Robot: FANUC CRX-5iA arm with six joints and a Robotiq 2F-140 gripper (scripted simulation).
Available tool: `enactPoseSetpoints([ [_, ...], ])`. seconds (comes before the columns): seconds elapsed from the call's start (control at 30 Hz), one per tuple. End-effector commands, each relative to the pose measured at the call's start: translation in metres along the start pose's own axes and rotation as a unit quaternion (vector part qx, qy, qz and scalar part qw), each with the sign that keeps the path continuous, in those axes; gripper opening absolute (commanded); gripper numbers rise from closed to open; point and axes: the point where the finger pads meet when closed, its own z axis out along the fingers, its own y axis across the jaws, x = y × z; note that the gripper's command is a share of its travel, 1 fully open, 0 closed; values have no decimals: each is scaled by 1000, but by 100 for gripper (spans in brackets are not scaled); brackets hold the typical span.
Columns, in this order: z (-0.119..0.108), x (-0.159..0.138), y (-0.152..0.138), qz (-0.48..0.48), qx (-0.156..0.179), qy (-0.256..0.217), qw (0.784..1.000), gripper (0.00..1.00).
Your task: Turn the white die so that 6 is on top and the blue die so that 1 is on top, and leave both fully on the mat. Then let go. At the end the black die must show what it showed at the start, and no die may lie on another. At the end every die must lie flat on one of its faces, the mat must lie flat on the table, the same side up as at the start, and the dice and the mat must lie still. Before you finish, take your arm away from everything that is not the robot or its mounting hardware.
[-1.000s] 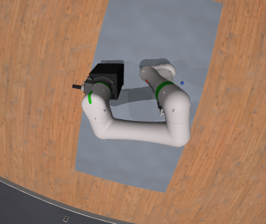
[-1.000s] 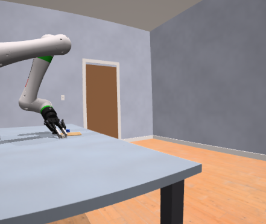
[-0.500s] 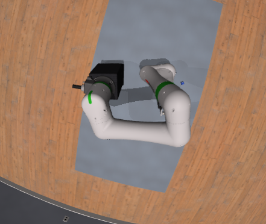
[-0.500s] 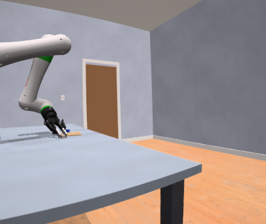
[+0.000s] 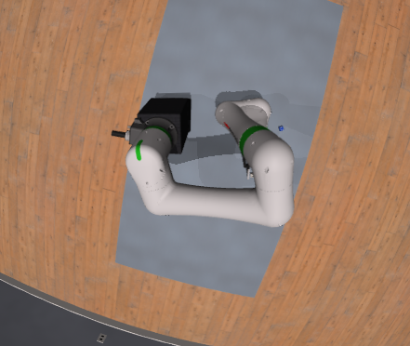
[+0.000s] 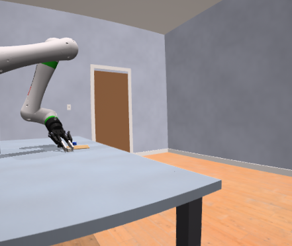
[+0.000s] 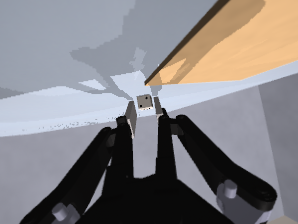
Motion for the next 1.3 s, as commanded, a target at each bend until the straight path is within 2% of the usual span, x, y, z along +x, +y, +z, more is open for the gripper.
enactPoseSetpoints([
  [0.0,0,0,0,0,0,0,1000,21],
  [0.37,-7,0,0,0,0,0,1000,21],
  [0.8,-48,0,0,0,0,0,1000,21],
  [1.1,-51,-1,0,0,0,0,1000,21],
  [1.27,-56,-11,0,0,0,0,1000,21],
])
